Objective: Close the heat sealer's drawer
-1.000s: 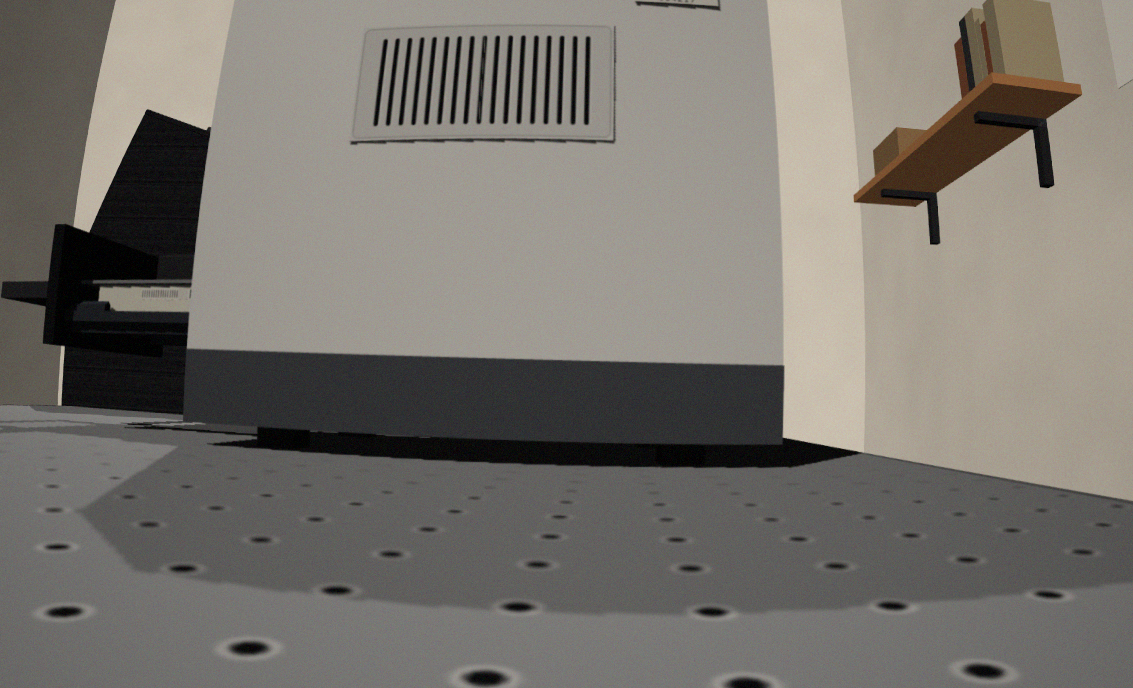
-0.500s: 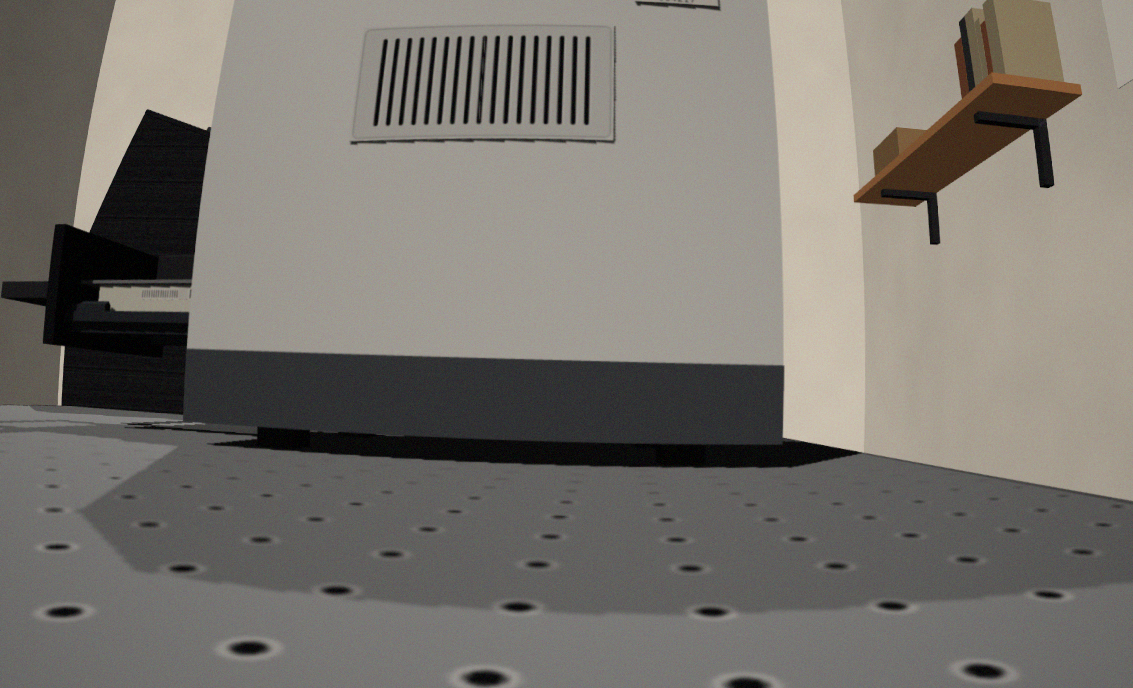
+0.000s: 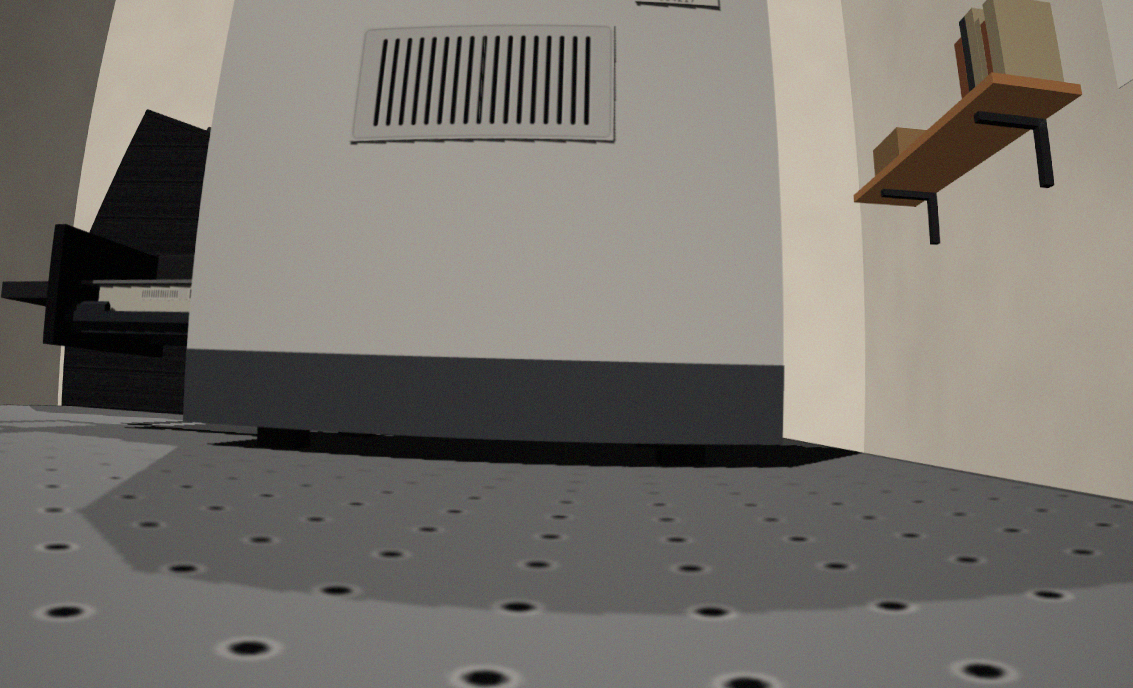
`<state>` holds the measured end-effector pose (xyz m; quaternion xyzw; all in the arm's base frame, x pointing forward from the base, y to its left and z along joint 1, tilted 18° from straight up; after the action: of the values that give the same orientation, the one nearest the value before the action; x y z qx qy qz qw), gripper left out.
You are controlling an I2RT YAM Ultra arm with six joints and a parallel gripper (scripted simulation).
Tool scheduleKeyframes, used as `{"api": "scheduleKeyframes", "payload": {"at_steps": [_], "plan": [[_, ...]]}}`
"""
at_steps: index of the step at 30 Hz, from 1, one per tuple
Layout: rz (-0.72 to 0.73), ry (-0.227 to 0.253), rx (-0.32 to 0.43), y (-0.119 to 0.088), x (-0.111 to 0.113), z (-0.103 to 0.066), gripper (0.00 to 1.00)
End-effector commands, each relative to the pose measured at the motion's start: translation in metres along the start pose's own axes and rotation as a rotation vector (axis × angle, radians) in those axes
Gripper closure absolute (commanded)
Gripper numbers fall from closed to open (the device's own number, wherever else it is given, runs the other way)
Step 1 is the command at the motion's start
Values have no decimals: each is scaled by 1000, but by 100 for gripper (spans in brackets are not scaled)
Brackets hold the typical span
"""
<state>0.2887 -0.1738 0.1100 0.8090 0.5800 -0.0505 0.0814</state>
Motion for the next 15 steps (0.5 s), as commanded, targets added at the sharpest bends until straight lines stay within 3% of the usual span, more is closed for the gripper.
{"api": "scheduleKeyframes", "payload": {"at_steps": [1,2,4,7,8,13,15], "plan": [[17,3,-32,2,-19,-14,55],[44,14,9,0,-21,-3,55],[110,21,22,-2,-29,-2,55],[99,15,-3,-5,-41,-9,55],[141,26,29,-7,-44,-1,55],[194,33,41,-11,-55,1,55],[184,24,8,-14,-65,-9,55]]}}
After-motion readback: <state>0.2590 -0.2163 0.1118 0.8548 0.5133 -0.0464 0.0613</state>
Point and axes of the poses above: the point where the finger pads meet when closed, its own z axis out along the fingers, its own x axis across the jaws, y = z × x, the point moved 3 cm from there along -z, back along the fingers, and after that the axes turned 10 degrees about -z, right-handed, at the moved point
